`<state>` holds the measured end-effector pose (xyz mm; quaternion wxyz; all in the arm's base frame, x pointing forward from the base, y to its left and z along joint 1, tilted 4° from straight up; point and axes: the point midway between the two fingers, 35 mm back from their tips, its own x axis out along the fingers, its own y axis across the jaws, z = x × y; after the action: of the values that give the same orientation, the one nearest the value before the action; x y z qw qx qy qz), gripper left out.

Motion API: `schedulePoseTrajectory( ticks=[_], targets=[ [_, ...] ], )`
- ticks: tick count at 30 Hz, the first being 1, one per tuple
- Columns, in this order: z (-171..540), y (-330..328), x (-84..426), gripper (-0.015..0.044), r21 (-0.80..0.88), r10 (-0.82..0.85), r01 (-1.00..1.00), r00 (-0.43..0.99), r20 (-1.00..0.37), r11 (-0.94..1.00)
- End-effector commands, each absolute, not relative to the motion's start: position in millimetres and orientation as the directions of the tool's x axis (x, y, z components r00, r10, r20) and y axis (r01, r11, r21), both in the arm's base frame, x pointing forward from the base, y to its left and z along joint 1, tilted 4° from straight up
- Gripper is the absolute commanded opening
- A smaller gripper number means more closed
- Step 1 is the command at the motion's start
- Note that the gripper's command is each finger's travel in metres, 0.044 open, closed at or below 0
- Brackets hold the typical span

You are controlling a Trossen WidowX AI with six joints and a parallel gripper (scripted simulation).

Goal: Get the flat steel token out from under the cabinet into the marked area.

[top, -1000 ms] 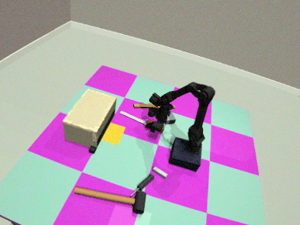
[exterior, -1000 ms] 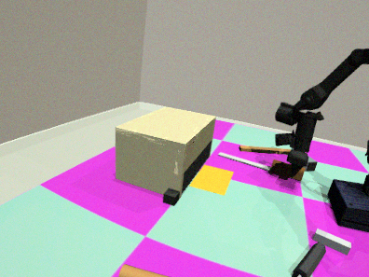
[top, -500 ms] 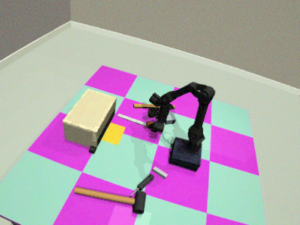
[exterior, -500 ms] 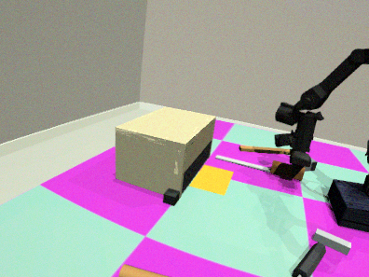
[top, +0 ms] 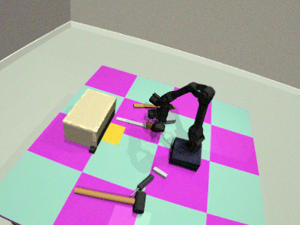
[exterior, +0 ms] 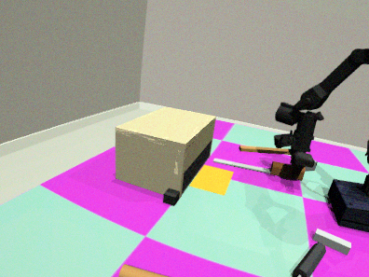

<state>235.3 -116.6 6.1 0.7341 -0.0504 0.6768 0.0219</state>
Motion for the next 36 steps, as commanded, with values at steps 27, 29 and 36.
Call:
schedulePoseTrajectory(
  ticks=[27,29,36],
  targets=[
    [4.6,-116.6,235.4,0.027,-0.047,-0.036,-0.137,0.085,-0.996,0.989],
    [4.5,-116.6,235.2,0.027,-0.047,-0.036,-0.137,0.085,-0.996,0.989],
    [0.6,-116.7,233.7,0.027,-0.047,-0.036,-0.136,0.084,-0.996,0.99]
  ],
)
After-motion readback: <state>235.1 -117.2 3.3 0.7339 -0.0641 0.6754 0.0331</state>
